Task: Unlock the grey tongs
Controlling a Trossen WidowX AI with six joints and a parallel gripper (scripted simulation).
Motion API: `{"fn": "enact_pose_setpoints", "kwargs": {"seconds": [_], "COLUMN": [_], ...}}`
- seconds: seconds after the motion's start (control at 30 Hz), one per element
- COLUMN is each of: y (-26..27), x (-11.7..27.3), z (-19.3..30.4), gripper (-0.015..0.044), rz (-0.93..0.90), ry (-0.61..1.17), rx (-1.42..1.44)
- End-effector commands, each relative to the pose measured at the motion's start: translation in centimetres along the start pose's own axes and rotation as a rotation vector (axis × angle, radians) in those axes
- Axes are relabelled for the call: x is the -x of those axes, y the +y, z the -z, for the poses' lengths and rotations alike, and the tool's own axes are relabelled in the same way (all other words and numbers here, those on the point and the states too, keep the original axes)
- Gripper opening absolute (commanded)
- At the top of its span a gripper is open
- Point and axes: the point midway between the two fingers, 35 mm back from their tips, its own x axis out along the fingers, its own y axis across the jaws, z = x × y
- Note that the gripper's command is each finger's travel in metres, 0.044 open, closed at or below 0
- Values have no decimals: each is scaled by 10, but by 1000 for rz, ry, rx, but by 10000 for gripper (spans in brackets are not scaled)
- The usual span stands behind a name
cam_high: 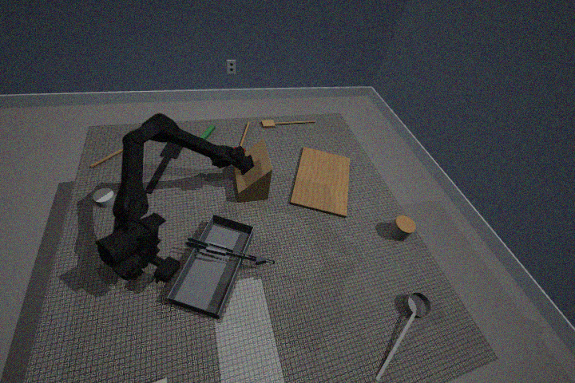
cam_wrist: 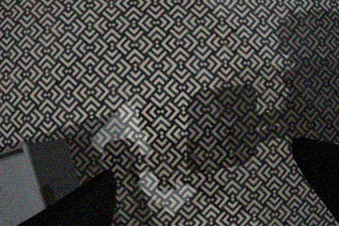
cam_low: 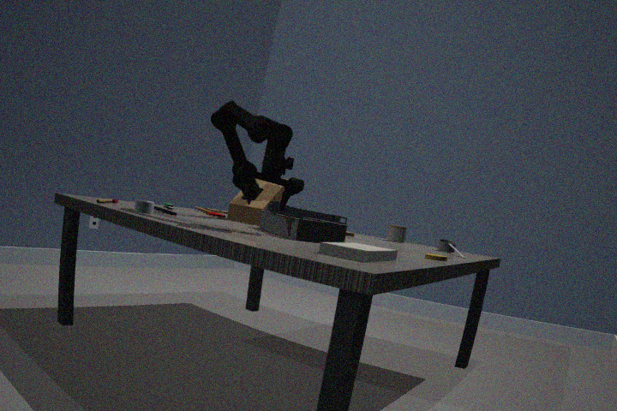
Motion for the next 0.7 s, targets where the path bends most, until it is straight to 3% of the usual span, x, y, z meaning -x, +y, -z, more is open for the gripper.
{"fn": "enact_pose_setpoints", "kwargs": {"seconds": [0.0, 0.23, 0.53, 0.67], "y": [18, 60, 136, 150], "x": [9, 25, 73, 82], "z": [3, 16, 74, 94], "gripper": [440, 440, 440, 440], "rz": [-48, -128, -284, -312], "ry": [-6, -4, 1, 26], "rx": [67, 298, 1004, 1182]}}
